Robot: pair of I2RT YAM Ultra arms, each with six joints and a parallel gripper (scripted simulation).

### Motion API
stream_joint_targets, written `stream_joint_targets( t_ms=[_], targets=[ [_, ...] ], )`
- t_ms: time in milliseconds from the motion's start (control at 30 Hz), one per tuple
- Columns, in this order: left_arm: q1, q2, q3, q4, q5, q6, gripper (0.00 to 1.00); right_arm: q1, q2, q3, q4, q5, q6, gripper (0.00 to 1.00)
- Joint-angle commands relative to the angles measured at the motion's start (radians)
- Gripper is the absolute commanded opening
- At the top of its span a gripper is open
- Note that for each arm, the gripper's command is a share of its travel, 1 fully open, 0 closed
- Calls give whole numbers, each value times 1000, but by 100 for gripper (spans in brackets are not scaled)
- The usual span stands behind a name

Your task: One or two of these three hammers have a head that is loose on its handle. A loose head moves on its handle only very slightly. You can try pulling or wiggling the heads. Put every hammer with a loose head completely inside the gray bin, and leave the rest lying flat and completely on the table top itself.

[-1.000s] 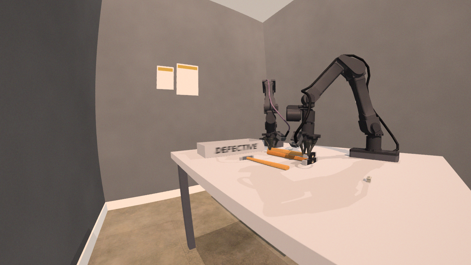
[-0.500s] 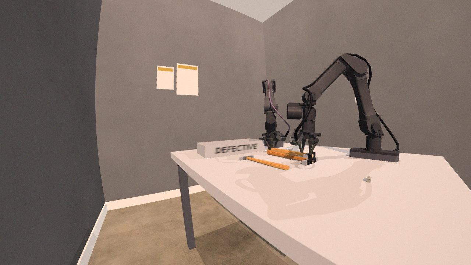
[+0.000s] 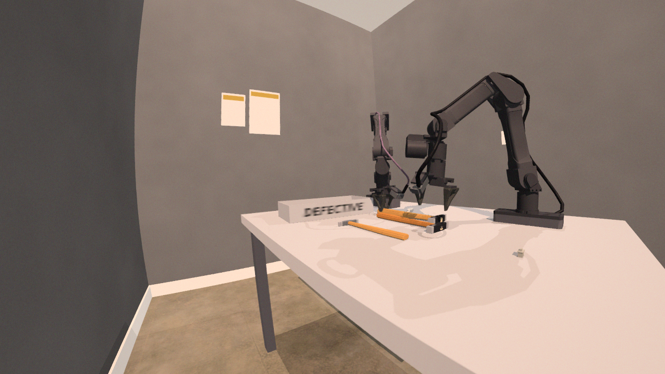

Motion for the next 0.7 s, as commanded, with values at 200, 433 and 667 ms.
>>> stream_joint_targets(
  t_ms=[200,433,667],
  targets=[
    [-18,-15,83,-126,-14,-15,100,10,-7,-8,-5,15,3,26],
    [-15,-20,78,-91,18,47,100,10,-7,-8,-5,15,3,26],
    [6,-58,5,18,77,278,100,10,-7,-8,-5,15,3,26]
  ],
)
